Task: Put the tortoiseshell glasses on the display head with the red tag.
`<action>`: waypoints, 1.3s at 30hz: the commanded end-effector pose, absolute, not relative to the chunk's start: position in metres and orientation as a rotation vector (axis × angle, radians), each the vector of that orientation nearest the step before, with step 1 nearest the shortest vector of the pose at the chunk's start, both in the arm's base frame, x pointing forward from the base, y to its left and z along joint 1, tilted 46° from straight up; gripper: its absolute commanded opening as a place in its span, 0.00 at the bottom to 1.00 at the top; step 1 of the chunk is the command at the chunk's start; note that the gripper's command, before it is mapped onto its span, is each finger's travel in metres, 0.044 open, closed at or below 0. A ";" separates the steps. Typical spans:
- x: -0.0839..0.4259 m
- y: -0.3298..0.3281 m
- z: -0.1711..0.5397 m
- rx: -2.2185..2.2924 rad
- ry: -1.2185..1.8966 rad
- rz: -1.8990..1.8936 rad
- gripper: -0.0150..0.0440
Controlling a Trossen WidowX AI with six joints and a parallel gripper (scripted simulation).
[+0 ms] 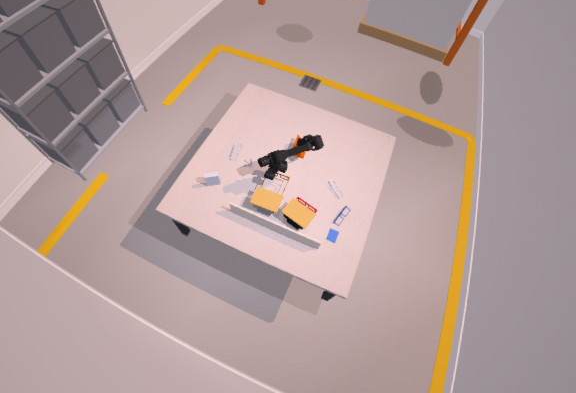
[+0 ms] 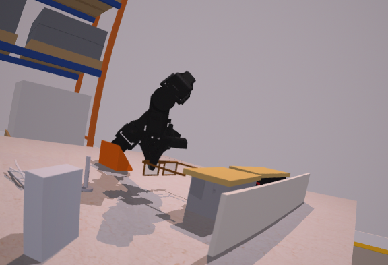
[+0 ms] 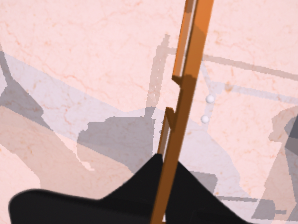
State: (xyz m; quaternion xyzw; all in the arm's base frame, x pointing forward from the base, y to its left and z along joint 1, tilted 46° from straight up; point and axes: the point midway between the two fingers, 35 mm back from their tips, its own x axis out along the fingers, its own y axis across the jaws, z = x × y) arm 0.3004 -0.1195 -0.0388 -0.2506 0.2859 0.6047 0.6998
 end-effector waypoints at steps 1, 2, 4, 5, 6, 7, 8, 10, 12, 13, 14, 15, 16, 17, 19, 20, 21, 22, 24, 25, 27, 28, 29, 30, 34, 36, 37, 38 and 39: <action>0.307 -0.119 -0.039 -0.554 0.636 1.347 0.25; 0.309 -0.119 -0.039 -0.554 0.636 1.347 0.25; 0.311 -0.120 -0.039 -0.554 0.636 1.347 0.25; 0.313 -0.120 -0.039 -0.554 0.636 1.347 0.25; 0.314 -0.120 -0.039 -0.554 0.636 1.347 0.25; 0.315 -0.120 -0.039 -0.554 0.635 1.347 0.25; 0.317 -0.120 -0.039 -0.554 0.635 1.347 0.25; 0.320 -0.121 -0.039 -0.555 0.635 1.347 0.25; 0.322 -0.121 -0.039 -0.555 0.635 1.347 0.25; 0.324 -0.121 -0.039 -0.555 0.635 1.347 0.25; 0.325 -0.121 -0.039 -0.555 0.635 1.347 0.25; 0.327 -0.121 -0.039 -0.555 0.635 1.347 0.25; 0.328 -0.121 -0.039 -0.555 0.635 1.347 0.25; 0.329 -0.122 -0.039 -0.555 0.635 1.347 0.25; 0.332 -0.122 -0.039 -0.555 0.635 1.347 0.25; 0.333 -0.122 -0.039 -0.555 0.635 1.347 0.25; 0.335 -0.122 -0.040 -0.555 0.635 1.347 0.25; 0.336 -0.122 -0.040 -0.555 0.635 1.347 0.25; 0.339 -0.123 -0.040 -0.555 0.634 1.347 0.25; 0.340 -0.123 -0.040 -0.555 0.634 1.347 0.25; 0.343 -0.123 -0.040 -0.555 0.634 1.346 0.25; 0.345 -0.123 -0.040 -0.555 0.634 1.346 0.25; 0.346 -0.123 -0.040 -0.555 0.634 1.346 0.25; 0.347 -0.123 -0.040 -0.555 0.634 1.346 0.25; 0.353 -0.124 -0.040 -0.556 0.634 1.346 0.25; 0.356 -0.124 -0.040 -0.556 0.634 1.346 0.25; 0.357 -0.124 -0.040 -0.556 0.634 1.346 0.25; 0.359 -0.124 -0.040 -0.556 0.634 1.346 0.25; 0.360 -0.124 -0.040 -0.556 0.634 1.346 0.25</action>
